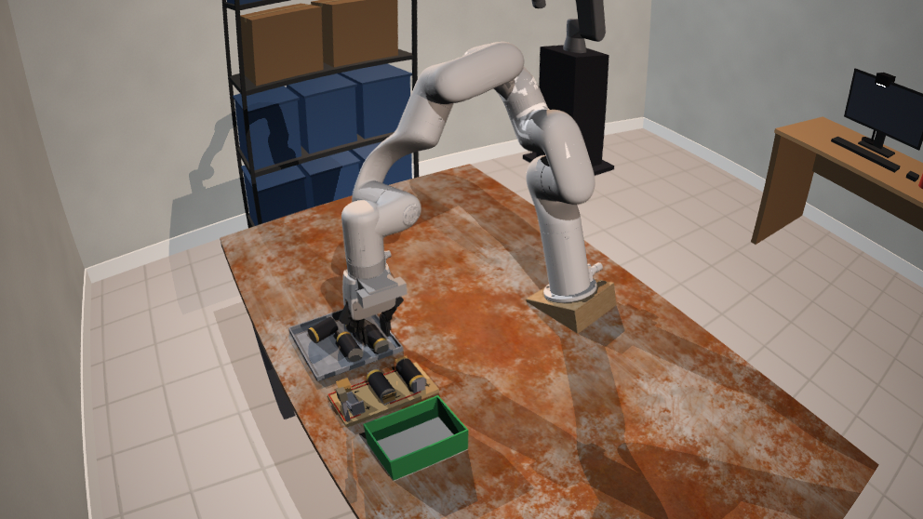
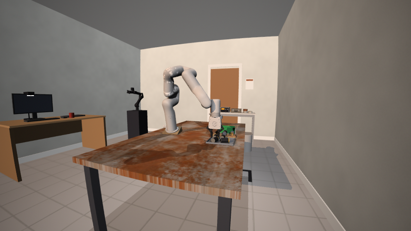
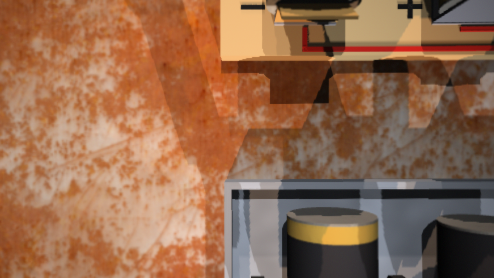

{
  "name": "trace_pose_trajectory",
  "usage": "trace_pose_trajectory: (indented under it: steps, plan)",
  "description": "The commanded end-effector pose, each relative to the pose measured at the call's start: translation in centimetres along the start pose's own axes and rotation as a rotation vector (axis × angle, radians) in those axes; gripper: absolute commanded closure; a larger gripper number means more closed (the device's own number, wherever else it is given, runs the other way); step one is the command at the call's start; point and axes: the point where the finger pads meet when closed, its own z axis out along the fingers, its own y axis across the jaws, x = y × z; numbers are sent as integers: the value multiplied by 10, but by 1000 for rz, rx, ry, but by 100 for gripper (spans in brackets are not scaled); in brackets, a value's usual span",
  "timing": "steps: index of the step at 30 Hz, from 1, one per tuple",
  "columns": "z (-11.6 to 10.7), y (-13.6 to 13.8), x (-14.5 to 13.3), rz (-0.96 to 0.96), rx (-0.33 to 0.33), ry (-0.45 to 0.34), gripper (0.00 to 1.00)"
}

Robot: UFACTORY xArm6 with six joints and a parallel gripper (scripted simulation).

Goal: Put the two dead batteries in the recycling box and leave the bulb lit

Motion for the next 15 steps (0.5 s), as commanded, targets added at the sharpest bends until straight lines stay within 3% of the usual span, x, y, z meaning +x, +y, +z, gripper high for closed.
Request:
trace_pose_trajectory:
  steps: [1, 15]
  plan:
    - [-5, 2, 0, 1, -4, 0, 49]
    - [-54, 1, 0, 1, -4, 0, 49]
